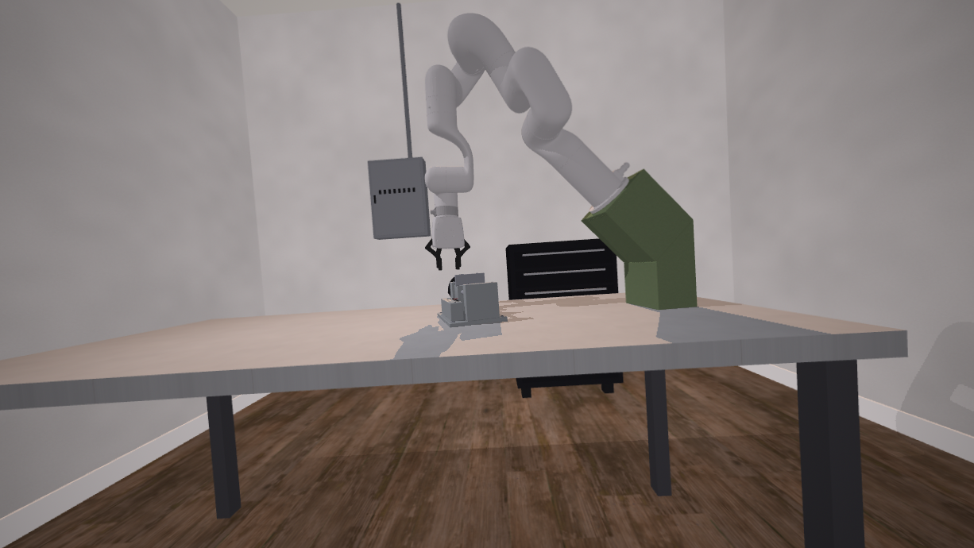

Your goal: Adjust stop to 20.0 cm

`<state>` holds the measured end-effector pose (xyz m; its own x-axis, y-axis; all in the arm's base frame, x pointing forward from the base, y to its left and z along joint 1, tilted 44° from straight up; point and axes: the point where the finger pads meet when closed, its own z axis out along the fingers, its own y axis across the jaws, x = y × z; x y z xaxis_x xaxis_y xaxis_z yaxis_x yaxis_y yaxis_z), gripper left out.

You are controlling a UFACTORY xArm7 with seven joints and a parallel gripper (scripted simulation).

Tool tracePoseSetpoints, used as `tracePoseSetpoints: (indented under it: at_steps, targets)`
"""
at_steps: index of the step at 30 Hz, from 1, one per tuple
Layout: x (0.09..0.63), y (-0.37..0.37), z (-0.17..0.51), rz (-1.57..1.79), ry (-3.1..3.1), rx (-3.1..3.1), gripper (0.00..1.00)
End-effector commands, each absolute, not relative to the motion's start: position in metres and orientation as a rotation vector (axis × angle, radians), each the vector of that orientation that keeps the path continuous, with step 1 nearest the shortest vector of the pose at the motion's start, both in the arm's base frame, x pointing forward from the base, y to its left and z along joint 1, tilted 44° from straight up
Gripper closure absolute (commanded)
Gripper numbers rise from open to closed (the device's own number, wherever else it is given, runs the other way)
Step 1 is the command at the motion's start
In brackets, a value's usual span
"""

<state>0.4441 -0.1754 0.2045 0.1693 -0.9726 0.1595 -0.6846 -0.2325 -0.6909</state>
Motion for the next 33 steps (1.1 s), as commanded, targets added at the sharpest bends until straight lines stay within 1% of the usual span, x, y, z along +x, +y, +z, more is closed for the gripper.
tracePoseSetpoints:
  at_steps: [1, 29, 33]
  targets:
    - [0.437, -0.176, 0.212, -0.788, 1.576, -2.001, 0.43]
    - [0.432, -0.175, 0.218, -0.788, 1.576, -2.001, 0.43]
    - [0.444, -0.16, 0.229, -0.788, 1.576, -2.001, 0.43]
